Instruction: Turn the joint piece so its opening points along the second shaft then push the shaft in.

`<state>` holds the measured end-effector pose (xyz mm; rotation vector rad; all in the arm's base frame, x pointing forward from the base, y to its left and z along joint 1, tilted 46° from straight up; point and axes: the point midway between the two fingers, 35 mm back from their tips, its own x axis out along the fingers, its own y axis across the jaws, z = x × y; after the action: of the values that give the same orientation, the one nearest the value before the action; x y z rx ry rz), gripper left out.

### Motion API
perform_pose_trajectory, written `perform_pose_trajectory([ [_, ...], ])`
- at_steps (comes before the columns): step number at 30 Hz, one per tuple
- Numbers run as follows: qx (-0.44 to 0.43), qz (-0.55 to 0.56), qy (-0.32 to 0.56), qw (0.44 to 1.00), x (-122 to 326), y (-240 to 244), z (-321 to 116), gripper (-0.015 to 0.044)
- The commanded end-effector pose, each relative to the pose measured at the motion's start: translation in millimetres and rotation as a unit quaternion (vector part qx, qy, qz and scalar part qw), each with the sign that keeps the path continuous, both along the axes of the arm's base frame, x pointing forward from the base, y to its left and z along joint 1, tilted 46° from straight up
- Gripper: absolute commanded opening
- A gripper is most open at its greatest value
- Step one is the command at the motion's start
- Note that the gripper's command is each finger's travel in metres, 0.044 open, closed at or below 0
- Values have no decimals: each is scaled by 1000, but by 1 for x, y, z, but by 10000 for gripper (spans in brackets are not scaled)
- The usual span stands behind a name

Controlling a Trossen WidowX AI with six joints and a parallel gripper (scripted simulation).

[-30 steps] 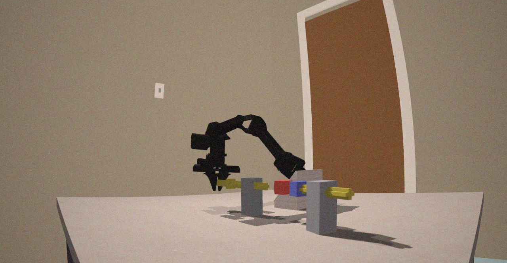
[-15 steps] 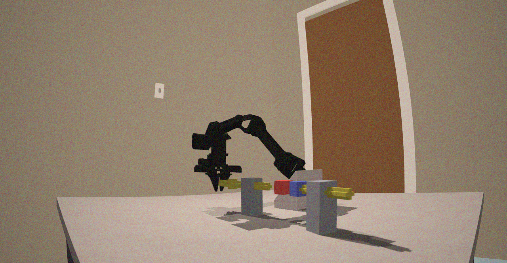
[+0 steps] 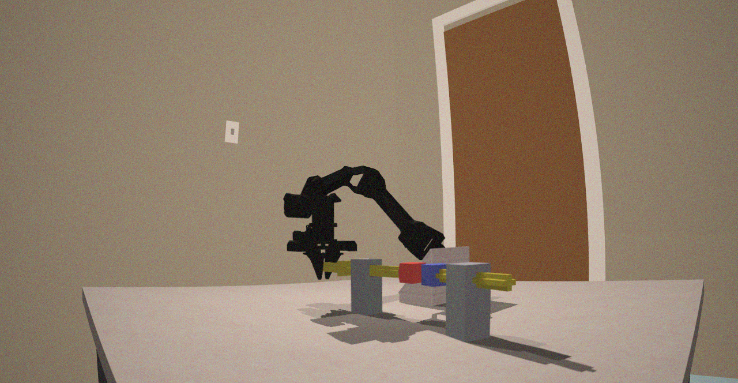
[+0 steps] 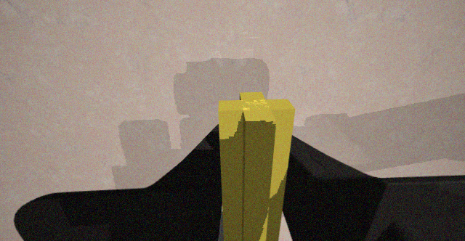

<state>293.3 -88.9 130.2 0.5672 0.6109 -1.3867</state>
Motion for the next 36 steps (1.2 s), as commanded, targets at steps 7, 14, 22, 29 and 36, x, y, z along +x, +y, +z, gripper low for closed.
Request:
perform_pose_trajectory([
  [7, 1, 0, 2, 1000, -1, 11, -13, 0],
  [14, 2, 0, 2, 1000, -2, 18, -21, 0],
  [22, 2, 0, 2, 1000, -2, 27, -29, 0],
  [29, 2, 0, 2, 1000, -3, 34, -37, 0],
  [36, 0, 0, 2, 1000, -3, 34, -36, 0],
])
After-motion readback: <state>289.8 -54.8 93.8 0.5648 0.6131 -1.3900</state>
